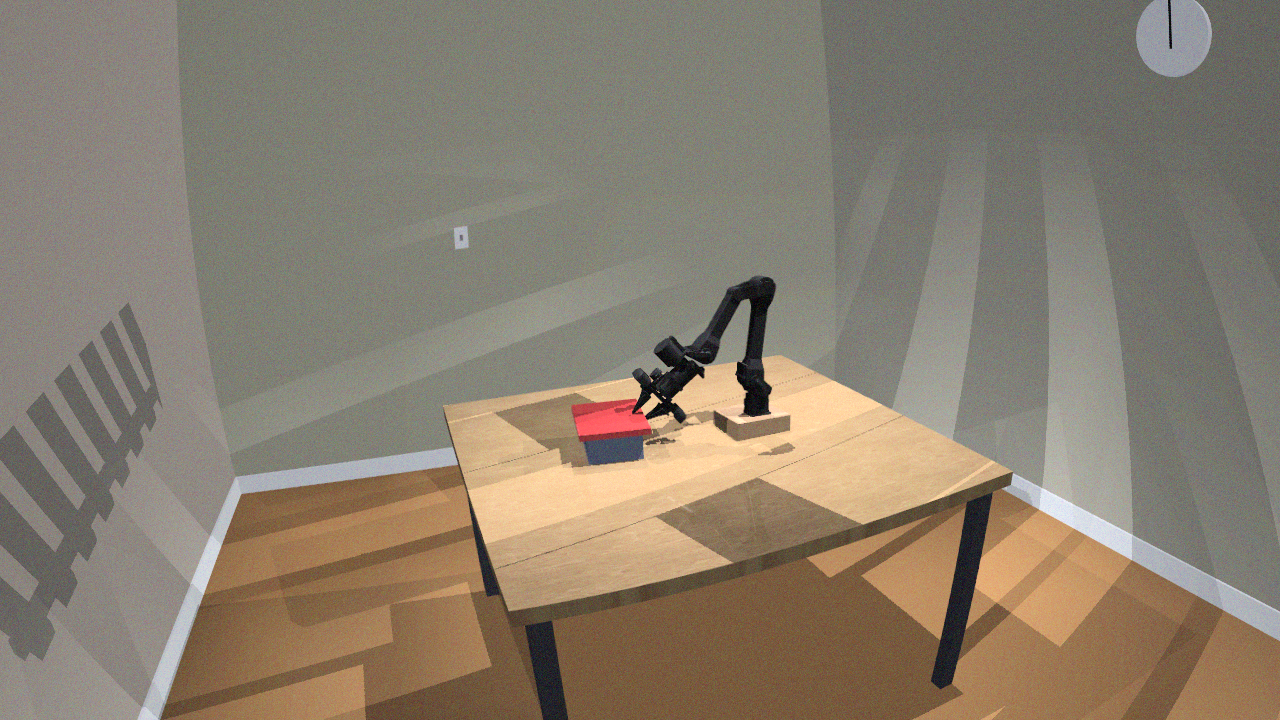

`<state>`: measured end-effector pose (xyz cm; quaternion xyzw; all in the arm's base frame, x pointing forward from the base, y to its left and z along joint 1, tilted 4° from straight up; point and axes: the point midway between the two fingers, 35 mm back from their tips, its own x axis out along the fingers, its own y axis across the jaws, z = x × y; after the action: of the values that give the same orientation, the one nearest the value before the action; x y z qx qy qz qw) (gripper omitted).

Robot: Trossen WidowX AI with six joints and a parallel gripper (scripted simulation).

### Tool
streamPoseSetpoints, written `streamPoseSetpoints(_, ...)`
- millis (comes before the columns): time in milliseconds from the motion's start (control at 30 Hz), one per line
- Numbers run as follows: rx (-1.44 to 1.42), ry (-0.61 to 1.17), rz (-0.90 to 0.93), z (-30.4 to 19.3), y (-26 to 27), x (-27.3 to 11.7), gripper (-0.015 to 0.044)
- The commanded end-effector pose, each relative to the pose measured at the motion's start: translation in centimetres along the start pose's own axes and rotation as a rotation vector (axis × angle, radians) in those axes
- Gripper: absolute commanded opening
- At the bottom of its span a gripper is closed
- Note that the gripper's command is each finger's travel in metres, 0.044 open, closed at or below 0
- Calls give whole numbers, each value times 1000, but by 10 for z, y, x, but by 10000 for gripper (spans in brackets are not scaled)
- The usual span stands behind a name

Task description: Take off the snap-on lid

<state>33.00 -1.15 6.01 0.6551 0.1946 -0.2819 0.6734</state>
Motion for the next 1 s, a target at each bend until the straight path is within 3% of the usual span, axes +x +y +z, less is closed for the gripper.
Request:
streamPoseSetpoints(0, 0, 0, 0, 0, 1, -1, 0)
streamPoseSetpoints(967, 0, 0, 0, 0, 4, -6, 0)
